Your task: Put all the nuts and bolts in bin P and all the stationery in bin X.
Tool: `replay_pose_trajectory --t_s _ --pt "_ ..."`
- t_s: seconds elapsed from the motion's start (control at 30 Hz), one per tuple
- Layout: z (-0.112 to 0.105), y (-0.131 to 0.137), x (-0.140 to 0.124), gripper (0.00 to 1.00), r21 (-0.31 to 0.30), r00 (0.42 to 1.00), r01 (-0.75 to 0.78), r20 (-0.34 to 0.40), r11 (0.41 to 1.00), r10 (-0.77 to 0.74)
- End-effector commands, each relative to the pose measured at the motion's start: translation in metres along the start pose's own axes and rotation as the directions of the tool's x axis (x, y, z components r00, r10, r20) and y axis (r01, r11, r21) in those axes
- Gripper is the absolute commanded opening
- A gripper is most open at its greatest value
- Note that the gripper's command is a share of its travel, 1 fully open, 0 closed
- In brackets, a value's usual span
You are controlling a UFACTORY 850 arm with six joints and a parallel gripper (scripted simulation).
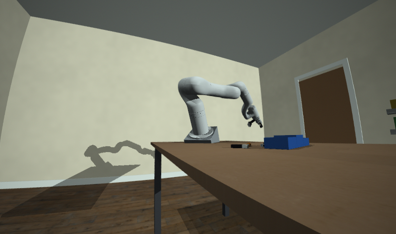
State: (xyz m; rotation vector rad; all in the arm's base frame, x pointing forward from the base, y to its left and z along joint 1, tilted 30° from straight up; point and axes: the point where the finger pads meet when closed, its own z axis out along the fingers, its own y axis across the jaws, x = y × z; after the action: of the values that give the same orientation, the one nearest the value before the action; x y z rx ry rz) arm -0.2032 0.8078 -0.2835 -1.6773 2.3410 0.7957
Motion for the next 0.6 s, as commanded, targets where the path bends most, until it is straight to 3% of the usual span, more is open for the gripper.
replay_pose_trajectory --t_s 0.0,0.53,0.57 --pt "-0.0006 0.0016 -0.0017 1.0 -0.002 1.0 0.0 0.002 1.0 0.0" --pt "-0.0006 0.0016 -0.0017 1.0 -0.002 1.0 0.0 0.002 1.0 0.0" --pt "-0.0049 0.0074 -0.0059 0.07 -0.002 1.0 0.0 0.002 1.0 0.0"
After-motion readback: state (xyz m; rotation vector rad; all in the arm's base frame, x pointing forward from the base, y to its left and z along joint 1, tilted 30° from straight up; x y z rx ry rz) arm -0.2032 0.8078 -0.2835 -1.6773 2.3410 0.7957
